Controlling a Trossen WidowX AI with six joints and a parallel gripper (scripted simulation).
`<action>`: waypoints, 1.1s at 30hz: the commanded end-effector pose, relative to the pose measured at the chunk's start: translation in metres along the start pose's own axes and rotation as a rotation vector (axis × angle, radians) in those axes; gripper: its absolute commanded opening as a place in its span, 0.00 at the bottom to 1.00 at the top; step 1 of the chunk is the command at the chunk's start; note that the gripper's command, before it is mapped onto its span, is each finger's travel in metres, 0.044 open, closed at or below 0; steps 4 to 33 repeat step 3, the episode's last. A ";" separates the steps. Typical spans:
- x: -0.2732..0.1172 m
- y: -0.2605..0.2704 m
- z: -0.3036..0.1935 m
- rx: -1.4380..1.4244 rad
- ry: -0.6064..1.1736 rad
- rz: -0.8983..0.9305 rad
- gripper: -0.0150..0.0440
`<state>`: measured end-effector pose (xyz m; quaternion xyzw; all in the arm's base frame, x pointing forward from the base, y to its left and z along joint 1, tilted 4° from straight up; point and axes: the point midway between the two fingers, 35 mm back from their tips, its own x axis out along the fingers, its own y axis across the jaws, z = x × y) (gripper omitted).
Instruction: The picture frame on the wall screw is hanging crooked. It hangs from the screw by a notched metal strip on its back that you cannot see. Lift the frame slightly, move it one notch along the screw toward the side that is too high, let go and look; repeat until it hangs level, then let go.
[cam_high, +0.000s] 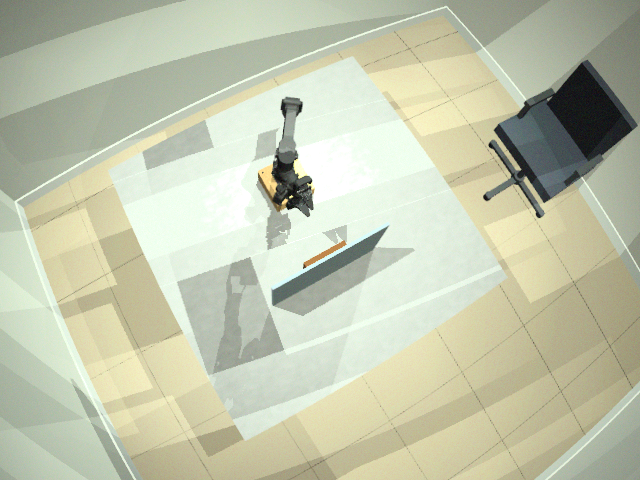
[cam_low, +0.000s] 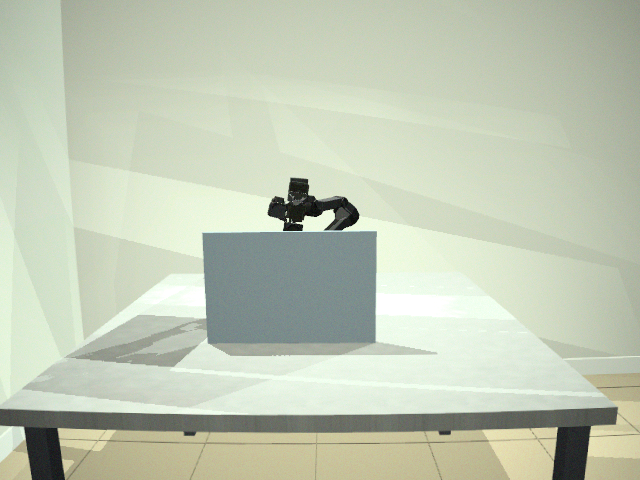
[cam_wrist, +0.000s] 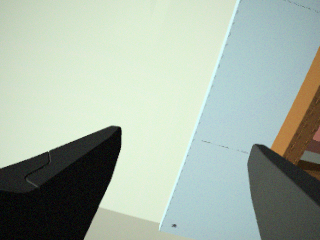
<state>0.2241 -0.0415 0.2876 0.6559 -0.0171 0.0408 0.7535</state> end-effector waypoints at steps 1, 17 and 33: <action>-0.001 0.001 -0.001 0.005 0.003 0.003 0.69; -0.001 0.001 -0.001 0.005 0.003 0.003 0.69; -0.001 0.001 -0.001 0.005 0.003 0.003 0.69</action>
